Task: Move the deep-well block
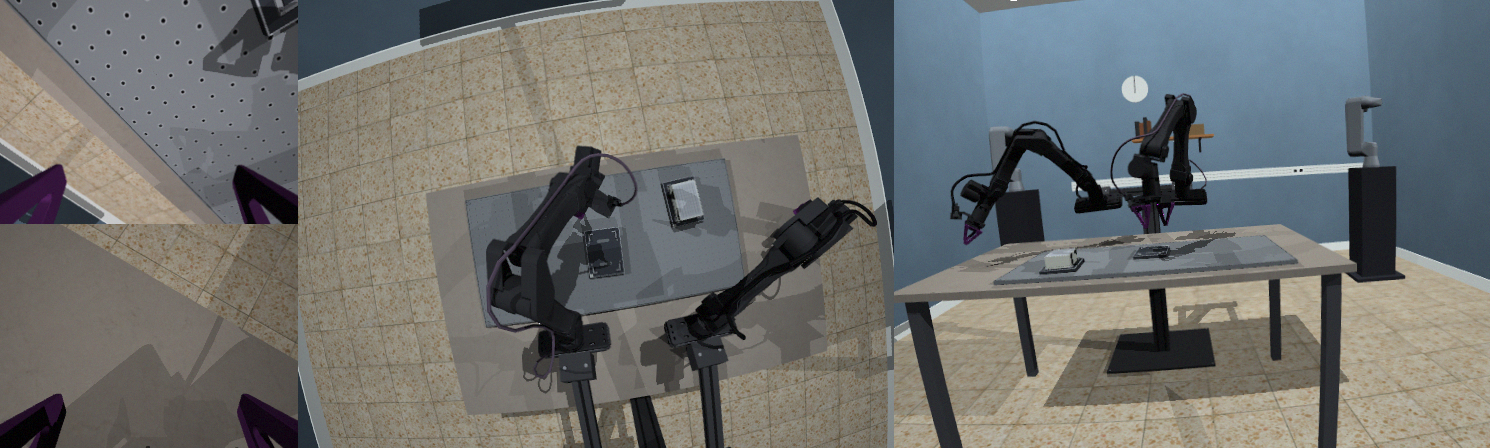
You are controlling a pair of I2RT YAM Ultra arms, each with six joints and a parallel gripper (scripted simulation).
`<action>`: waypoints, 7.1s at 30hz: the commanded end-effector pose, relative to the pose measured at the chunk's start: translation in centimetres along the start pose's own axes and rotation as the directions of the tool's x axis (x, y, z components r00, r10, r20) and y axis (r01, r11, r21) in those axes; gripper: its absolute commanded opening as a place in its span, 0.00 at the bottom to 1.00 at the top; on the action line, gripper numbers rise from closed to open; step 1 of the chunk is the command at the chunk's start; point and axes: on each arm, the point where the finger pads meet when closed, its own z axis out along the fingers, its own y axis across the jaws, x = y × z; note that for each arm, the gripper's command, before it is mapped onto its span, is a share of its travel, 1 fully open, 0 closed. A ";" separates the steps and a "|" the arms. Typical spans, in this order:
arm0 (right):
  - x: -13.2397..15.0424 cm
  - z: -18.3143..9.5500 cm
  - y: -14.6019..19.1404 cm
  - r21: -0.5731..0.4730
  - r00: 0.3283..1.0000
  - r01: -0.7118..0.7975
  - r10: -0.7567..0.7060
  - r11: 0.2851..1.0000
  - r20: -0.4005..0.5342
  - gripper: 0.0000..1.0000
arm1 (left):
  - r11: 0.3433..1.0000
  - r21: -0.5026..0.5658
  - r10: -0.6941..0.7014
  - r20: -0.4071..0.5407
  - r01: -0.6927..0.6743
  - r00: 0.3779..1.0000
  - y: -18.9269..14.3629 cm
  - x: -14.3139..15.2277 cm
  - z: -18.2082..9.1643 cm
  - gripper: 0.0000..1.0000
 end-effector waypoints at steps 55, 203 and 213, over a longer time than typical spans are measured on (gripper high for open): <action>17.6 -13.1 31.7 -0.370 0.563 0.725 -0.809 0.581 -0.167 1.00 | 0.396 -0.220 -0.686 0.575 0.892 0.446 -2.9 -19.0 -19.5 1.00; 24.1 -16.0 33.3 -0.502 0.425 0.730 -0.883 0.465 -0.199 0.81 | -0.595 0.058 -0.598 0.634 0.801 -0.490 -6.6 9.7 -4.2 1.00; 30.0 -19.3 33.8 -0.427 0.516 0.699 -0.818 0.573 -0.254 0.81 | -0.612 0.043 -0.603 0.621 0.789 -0.502 -7.3 10.0 -3.8 1.00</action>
